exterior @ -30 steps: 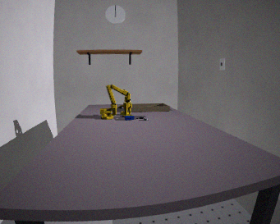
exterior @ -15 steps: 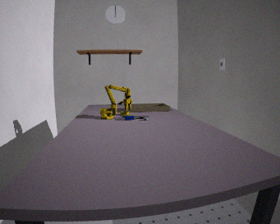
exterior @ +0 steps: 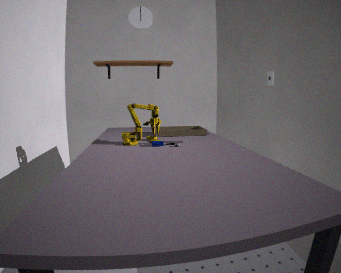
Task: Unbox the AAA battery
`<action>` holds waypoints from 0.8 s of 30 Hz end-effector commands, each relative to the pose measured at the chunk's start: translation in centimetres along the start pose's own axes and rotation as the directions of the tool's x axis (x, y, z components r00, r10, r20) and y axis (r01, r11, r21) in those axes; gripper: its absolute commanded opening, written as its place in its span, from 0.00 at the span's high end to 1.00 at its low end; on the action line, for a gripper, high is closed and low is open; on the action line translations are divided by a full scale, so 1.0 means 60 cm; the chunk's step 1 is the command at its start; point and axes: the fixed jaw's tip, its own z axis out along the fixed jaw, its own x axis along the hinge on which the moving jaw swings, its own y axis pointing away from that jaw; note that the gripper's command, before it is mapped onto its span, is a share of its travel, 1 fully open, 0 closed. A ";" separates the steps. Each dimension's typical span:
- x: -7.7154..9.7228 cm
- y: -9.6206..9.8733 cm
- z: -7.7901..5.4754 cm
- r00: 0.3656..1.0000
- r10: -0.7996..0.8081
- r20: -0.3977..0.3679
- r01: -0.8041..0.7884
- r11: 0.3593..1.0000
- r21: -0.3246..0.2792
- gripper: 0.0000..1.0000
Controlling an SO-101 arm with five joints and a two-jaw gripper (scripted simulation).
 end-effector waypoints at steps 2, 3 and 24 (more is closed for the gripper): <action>0.007 -0.006 -0.014 0.999 -0.001 -0.034 0.002 0.999 0.041 0.72; 0.007 -0.006 -0.014 0.999 -0.001 -0.034 0.002 0.999 0.041 0.72; 0.009 -0.007 -0.019 0.999 -0.001 -0.034 0.002 0.999 0.041 0.72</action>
